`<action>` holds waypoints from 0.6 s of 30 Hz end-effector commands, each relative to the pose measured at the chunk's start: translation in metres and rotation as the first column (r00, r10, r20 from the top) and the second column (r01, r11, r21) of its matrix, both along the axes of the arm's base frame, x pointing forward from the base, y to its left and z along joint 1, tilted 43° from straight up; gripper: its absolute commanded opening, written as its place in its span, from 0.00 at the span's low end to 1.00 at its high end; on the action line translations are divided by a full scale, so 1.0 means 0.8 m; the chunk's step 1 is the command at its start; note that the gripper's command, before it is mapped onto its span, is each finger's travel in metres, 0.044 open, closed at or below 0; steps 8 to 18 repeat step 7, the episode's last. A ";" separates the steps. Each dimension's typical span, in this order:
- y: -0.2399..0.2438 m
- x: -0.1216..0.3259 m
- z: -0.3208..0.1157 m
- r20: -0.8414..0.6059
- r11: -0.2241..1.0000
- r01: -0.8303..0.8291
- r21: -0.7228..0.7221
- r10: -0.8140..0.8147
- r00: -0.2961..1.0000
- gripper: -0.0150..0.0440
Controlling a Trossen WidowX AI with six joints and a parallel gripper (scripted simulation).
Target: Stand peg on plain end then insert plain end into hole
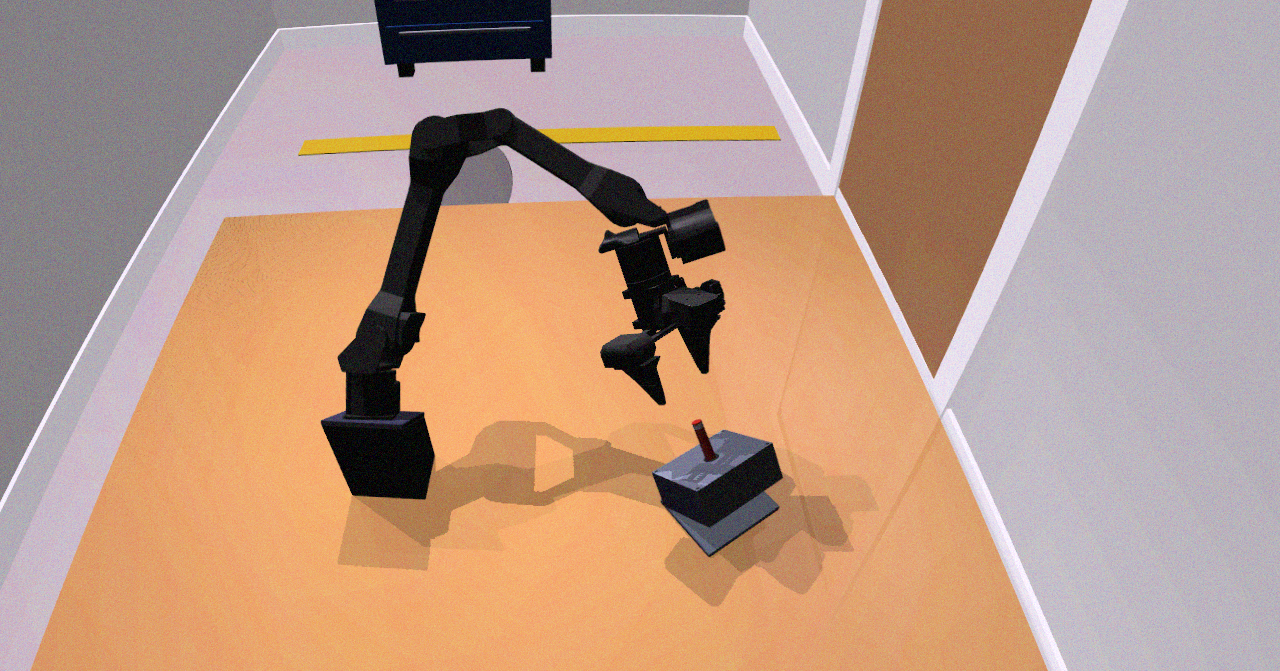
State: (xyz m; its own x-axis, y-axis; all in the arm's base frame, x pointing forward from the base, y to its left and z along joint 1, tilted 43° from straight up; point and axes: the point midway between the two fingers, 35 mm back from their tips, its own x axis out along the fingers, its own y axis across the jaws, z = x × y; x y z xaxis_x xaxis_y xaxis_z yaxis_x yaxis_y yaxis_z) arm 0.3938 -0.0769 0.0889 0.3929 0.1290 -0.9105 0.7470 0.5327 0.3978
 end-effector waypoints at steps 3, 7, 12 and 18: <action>-0.001 -0.004 0.014 0.013 1.000 -0.006 -0.003 0.006 1.000 1.00; -0.001 -0.004 0.014 0.013 1.000 -0.006 -0.003 0.006 1.000 1.00; -0.001 -0.004 0.014 0.013 1.000 -0.006 -0.003 0.006 1.000 1.00; -0.001 -0.004 0.014 0.013 1.000 -0.006 -0.003 0.006 1.000 1.00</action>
